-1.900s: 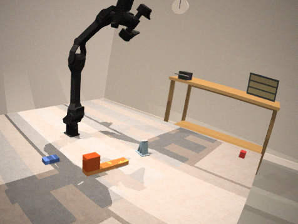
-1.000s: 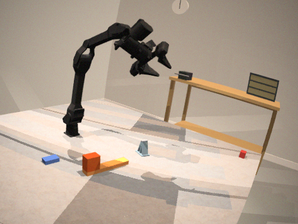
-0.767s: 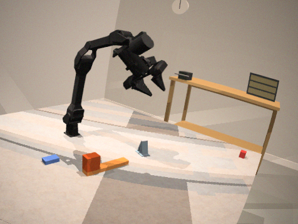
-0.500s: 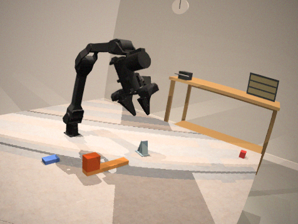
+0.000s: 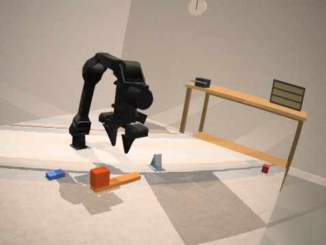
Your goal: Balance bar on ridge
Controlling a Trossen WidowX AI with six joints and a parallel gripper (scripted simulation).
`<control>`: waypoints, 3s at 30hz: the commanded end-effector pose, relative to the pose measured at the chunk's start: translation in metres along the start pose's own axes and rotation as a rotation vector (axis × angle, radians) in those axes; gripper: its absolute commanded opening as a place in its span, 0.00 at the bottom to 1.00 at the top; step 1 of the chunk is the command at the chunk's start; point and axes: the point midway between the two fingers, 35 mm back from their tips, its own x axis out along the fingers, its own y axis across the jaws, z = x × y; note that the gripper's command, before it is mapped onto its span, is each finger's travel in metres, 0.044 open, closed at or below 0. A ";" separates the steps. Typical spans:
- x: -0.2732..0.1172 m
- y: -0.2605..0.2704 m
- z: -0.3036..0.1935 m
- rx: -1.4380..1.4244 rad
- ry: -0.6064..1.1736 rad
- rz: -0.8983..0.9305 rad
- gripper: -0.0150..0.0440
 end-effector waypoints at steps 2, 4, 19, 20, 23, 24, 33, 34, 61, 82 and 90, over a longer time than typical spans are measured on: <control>0.002 0.003 -0.004 -0.009 0.020 0.015 0.79; 0.008 0.002 -0.004 -0.009 0.020 0.015 0.79; 0.101 0.005 -0.006 -0.009 0.020 0.015 0.79; 0.102 0.005 -0.006 -0.009 0.020 0.015 0.79; 0.102 0.005 -0.006 -0.009 0.020 0.015 0.79; 0.102 0.005 -0.006 -0.009 0.020 0.015 0.79; 0.114 0.005 -0.006 -0.009 0.020 0.015 0.79; 0.116 0.005 -0.006 -0.009 0.020 0.015 0.79; 0.128 0.005 -0.005 -0.004 0.013 0.016 0.57; 0.102 0.001 -0.005 -0.005 0.015 0.015 0.25; 0.081 -0.001 -0.005 -0.006 0.016 0.015 0.25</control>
